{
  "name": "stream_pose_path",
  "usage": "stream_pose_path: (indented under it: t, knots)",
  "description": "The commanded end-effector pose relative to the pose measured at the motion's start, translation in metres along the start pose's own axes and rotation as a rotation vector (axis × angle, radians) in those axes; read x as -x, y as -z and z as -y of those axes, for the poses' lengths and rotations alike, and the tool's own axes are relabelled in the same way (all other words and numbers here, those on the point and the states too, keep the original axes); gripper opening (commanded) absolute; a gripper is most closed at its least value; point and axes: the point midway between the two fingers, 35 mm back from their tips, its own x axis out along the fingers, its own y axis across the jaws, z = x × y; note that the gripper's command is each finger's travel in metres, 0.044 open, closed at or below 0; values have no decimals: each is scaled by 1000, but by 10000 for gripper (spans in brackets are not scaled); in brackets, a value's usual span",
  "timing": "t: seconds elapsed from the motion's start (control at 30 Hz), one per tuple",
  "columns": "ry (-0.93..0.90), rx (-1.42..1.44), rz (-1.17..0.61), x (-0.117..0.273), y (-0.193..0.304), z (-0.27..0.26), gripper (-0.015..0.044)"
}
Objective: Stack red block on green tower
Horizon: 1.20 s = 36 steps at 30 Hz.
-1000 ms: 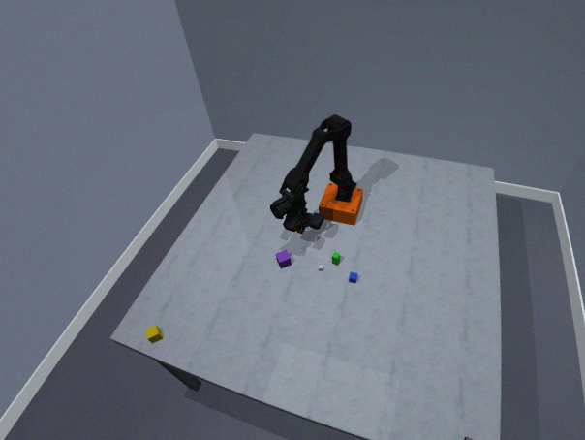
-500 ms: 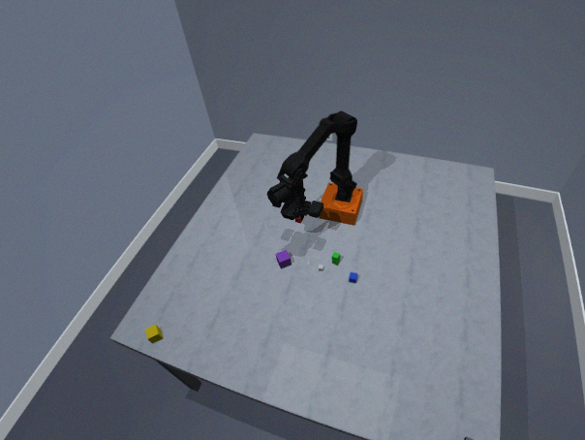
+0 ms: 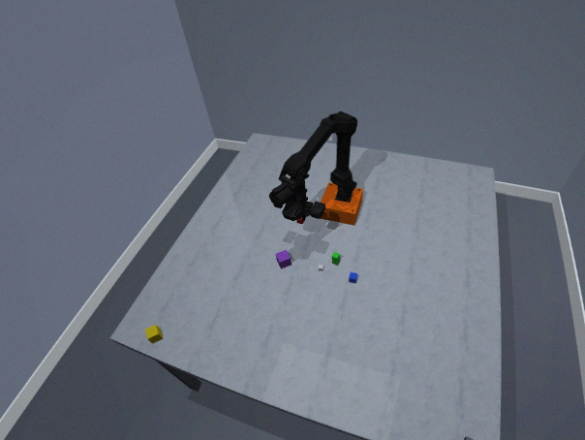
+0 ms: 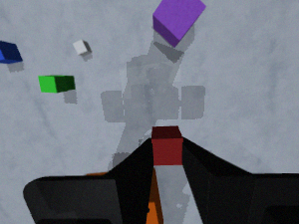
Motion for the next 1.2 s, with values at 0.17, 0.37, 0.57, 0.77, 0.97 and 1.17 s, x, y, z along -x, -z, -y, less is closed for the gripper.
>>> stream_pose_path:
  t: [0.17, 0.37, 0.57, 0.77, 0.97, 1.17]
  knots:
    - [-6, 4, 5, 2, -26, -37, 0]
    - [-9, 4, 6, 3, -39, -64, 0]
    - [-12, 4, 7, 3, -49, -94, 0]
    - [-15, 4, 7, 3, -55, -124, 0]
    - [-18, 4, 7, 3, -58, -153, 0]
    - [-20, 4, 6, 3, -57, -165, 0]
